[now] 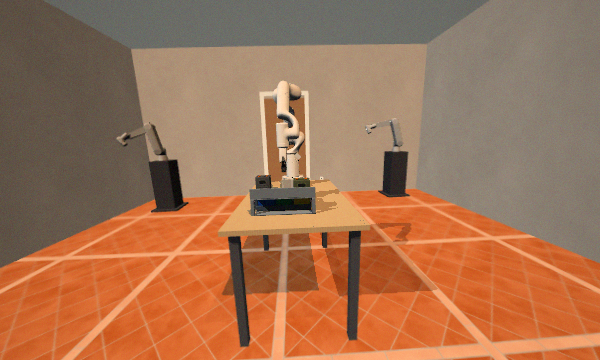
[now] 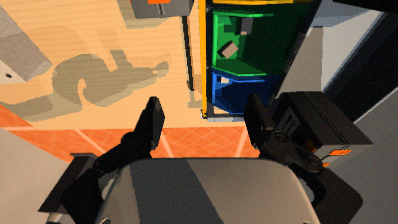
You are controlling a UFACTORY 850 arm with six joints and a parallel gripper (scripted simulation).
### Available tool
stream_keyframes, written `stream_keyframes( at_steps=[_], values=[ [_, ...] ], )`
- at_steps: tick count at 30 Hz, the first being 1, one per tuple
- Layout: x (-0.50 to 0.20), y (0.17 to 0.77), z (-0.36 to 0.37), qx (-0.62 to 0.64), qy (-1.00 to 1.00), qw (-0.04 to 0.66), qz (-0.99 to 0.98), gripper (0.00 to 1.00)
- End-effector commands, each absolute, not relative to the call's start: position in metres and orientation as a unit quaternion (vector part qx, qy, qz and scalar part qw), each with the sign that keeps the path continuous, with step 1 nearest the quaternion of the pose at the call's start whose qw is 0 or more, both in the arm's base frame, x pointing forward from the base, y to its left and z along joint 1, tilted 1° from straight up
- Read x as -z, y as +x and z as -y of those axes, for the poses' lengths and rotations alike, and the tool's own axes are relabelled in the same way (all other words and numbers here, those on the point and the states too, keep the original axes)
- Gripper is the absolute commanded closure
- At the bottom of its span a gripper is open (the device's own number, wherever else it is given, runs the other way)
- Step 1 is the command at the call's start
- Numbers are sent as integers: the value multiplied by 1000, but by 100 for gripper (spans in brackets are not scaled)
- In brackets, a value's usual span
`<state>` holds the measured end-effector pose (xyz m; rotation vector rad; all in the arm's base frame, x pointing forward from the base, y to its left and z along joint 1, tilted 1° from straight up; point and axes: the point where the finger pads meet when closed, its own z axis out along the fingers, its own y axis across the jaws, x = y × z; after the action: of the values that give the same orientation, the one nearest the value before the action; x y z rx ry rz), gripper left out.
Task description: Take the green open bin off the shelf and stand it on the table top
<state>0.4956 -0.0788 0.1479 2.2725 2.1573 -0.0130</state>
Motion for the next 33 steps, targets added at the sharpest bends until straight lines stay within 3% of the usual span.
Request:
stream_keyframes(
  at_steps=[1, 33],
  values=[
    [-150, 496, 79, 4, 725, 5, -688, 0],
    [-158, 496, 79, 4, 725, 5, -688, 0]
  ],
)
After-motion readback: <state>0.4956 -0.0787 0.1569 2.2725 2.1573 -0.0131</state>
